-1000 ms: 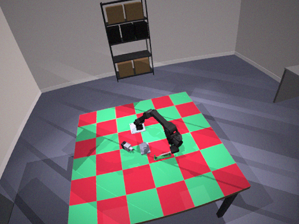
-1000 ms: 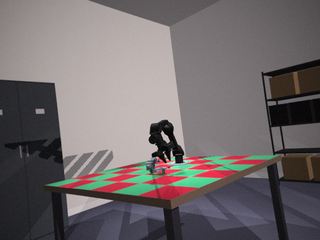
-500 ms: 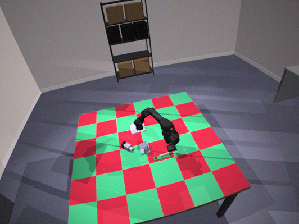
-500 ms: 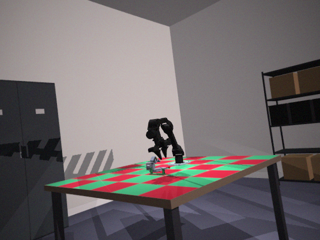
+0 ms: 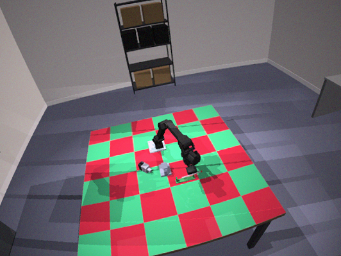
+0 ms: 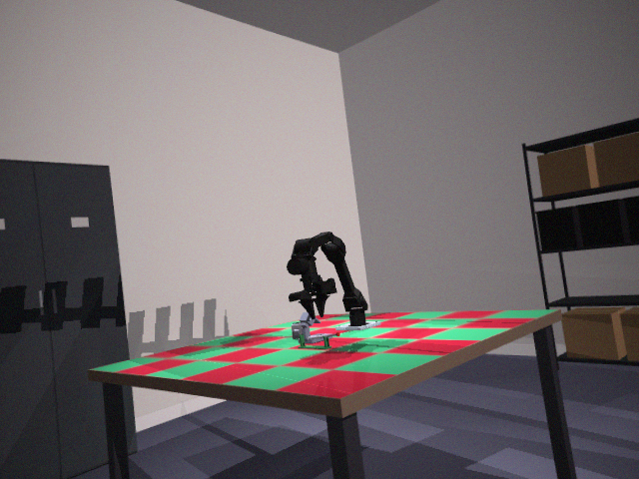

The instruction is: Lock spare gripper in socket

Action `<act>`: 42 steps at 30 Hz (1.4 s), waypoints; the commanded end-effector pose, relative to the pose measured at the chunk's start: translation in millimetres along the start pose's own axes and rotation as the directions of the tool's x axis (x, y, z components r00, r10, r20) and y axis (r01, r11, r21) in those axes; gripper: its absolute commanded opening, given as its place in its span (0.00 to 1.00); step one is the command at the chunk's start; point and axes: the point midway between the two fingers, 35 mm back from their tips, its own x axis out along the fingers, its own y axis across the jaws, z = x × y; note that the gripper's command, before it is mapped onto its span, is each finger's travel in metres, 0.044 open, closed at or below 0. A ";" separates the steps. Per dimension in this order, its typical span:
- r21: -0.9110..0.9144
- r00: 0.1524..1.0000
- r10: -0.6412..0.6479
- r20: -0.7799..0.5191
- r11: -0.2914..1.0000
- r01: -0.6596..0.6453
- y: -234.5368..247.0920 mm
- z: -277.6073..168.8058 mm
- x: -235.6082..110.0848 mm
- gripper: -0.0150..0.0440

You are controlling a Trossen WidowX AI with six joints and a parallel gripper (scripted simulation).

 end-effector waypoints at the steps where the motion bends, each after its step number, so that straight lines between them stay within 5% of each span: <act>1: -0.006 1.000 0.001 -0.007 1.000 -0.001 3.8 -5.3 25.5 0.56; 42: -0.005 1.000 0.002 -0.007 1.000 -0.002 4.1 -12.0 86.3 0.56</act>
